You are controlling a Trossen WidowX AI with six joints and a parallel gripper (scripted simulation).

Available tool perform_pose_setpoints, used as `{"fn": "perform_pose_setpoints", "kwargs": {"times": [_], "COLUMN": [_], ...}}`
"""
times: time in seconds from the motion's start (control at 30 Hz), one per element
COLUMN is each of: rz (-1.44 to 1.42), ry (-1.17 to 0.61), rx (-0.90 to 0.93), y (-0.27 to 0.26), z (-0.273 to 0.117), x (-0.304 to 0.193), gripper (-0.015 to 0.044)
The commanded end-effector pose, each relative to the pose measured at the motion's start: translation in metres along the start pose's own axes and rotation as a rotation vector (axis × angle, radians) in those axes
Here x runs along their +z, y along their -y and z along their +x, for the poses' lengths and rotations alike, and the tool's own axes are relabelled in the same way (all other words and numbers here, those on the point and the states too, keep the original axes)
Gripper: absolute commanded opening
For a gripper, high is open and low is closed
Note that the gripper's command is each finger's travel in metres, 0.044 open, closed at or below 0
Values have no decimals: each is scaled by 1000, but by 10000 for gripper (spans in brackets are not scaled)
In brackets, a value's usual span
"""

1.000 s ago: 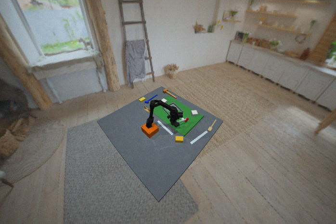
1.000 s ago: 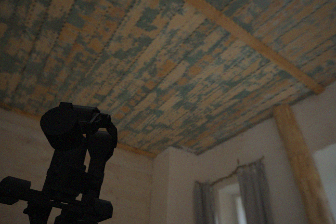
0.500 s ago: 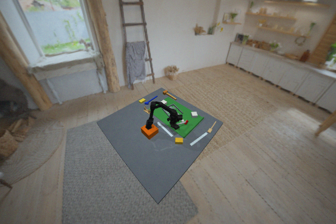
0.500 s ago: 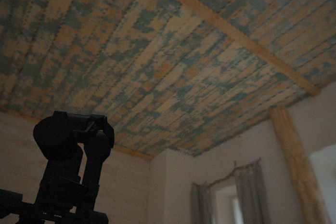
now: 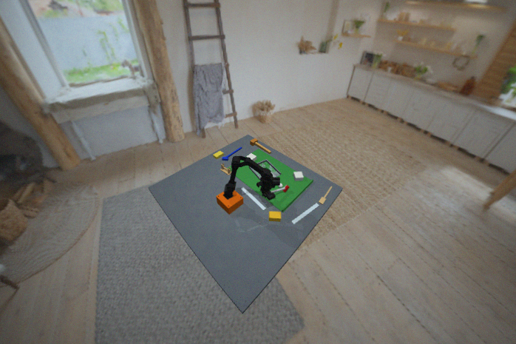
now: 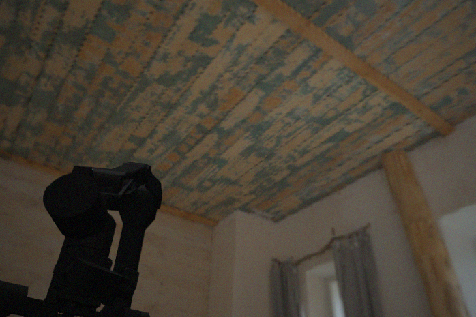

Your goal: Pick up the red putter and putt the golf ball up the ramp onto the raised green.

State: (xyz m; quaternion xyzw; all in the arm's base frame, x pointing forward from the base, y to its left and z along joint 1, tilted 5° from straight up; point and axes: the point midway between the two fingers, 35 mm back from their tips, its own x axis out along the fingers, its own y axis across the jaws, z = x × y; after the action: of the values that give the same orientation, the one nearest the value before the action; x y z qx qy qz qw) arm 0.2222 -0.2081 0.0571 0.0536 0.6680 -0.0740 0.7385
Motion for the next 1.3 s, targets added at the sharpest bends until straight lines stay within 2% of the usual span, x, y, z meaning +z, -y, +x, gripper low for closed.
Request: {"fn": "perform_pose_setpoints", "kwargs": {"times": [0.0,0.33,0.73,1.07,1.27], "rz": [0,6,13,8,8], "ry": [2,3,-2,3,4], "rx": [-1,-8,-4,4,5], "y": [0,30,26,-100,-108], "z": [-1,2,3,2,2], "x": [0,1,0,3,1], "gripper": [0,0,0,0,0]}}
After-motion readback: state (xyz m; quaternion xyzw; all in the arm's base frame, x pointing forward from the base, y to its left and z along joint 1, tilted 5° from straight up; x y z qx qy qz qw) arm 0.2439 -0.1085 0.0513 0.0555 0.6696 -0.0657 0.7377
